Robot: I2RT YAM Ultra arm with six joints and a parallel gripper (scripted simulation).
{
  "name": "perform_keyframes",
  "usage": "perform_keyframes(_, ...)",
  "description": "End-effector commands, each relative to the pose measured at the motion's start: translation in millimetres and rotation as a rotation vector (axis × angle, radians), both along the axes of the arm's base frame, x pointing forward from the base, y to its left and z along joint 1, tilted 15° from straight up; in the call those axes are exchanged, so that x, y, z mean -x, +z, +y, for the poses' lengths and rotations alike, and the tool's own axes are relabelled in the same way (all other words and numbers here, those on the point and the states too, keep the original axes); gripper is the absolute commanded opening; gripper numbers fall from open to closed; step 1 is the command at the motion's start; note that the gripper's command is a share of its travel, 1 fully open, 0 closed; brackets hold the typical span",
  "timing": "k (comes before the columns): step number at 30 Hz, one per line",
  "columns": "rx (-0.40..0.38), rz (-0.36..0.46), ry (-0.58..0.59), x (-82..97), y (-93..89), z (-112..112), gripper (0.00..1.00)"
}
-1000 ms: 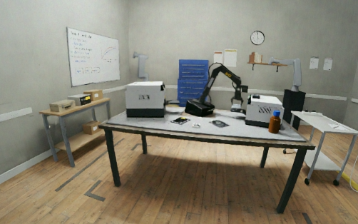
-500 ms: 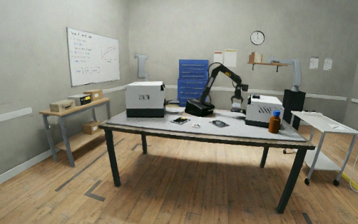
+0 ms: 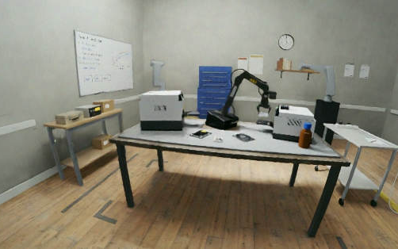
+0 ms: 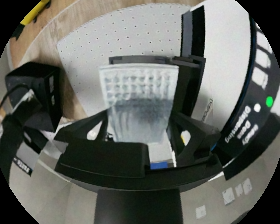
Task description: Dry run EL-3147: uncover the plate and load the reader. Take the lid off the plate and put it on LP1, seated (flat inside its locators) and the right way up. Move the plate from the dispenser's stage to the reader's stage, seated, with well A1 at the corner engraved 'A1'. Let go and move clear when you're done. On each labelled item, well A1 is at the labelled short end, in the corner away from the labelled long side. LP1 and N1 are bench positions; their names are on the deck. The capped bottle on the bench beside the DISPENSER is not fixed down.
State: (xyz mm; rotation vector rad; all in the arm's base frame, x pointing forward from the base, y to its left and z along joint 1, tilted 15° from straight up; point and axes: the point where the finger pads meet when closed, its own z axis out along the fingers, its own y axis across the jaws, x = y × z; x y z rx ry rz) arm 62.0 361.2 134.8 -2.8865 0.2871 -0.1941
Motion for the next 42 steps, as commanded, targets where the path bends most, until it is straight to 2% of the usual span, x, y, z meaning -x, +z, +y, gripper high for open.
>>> perform_keyframes(1, -0.038, -0.003, 0.009, 5.9, 23.6, -0.4, 0.86)
perform_keyframes(26, -0.046, -0.005, 0.006, 9.1, 53.4, -8.0, 0.86)
perform_keyframes(37, -0.050, -0.006, 0.008, 9.8, 53.8, -5.8, 0.86)
perform_keyframes(39, -0.031, -0.004, 0.009, 10.2, 47.9, -4.2, 0.86)
perform_keyframes(40, -0.035, 0.007, 0.027, 9.1, 52.9, -10.4, 0.86)
perform_keyframes(41, -0.013, 0.002, -0.028, -1.5, 38.9, -9.0, 0.86)
perform_keyframes(42, -0.010, 0.003, -0.040, -4.1, 39.1, -9.7, 0.86)
